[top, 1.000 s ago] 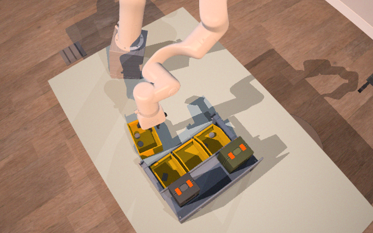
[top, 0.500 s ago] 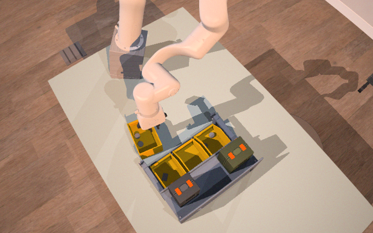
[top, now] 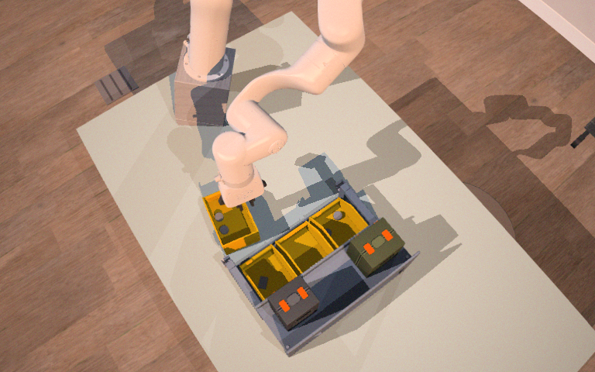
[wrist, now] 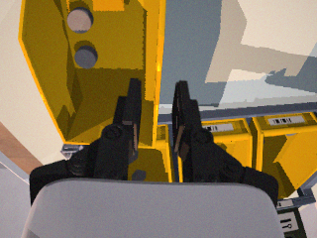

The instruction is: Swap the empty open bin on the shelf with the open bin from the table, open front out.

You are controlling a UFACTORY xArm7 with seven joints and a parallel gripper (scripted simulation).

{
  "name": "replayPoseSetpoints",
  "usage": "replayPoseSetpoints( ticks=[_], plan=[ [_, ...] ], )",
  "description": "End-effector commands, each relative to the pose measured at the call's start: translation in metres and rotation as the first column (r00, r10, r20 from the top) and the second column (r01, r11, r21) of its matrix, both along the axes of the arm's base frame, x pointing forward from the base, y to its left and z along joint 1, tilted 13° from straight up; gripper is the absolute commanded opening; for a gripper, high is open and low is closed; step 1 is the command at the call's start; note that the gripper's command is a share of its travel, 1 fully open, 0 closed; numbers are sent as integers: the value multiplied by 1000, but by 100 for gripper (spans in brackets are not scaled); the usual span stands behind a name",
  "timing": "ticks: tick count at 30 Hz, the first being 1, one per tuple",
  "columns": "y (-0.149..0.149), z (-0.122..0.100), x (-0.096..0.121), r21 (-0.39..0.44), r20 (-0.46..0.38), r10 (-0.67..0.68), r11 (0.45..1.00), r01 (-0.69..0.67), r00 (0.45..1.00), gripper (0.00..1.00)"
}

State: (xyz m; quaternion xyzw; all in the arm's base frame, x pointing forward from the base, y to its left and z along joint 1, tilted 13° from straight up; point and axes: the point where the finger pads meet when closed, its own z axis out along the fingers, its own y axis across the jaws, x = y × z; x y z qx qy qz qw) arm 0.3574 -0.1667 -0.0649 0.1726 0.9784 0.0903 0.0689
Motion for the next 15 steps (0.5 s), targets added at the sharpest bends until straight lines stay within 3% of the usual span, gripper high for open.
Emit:
replayPoseSetpoints(
  ticks=[1, 15],
  plan=[
    [-1, 1, 1, -2, 2, -1, 1000, 1, 1000, 26],
    [1, -9, 2, -2, 2, -1, 1000, 1, 1000, 26]
  ],
)
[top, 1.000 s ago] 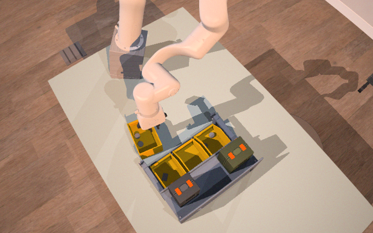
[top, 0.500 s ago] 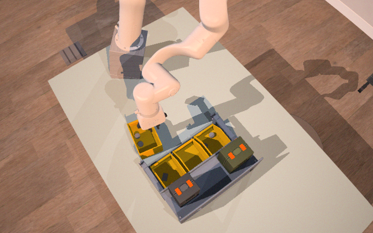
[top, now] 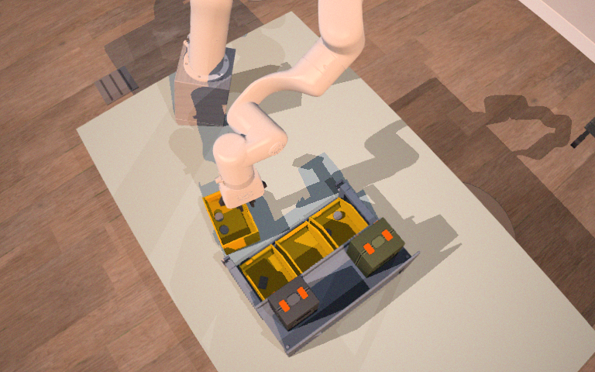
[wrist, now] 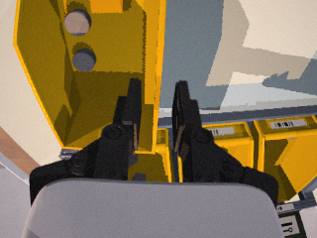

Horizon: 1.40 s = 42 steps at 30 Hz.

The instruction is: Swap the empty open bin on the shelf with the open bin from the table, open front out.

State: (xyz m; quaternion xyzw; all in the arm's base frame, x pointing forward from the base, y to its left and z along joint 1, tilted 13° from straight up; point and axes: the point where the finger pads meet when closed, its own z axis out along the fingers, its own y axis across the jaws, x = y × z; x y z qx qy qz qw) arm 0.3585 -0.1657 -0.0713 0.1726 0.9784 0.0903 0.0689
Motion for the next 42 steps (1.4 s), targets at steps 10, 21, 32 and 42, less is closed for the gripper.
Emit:
replayPoseSetpoints(
  ticks=[10, 21, 32, 42],
  plan=[
    [1, -14, 3, -2, 2, -1, 1000, 1, 1000, 26],
    [3, -27, 5, -2, 2, -1, 1000, 1, 1000, 26],
    [4, -33, 7, -2, 2, -1, 1000, 1, 1000, 26],
    [4, -33, 7, -2, 2, -1, 1000, 1, 1000, 26]
  ],
)
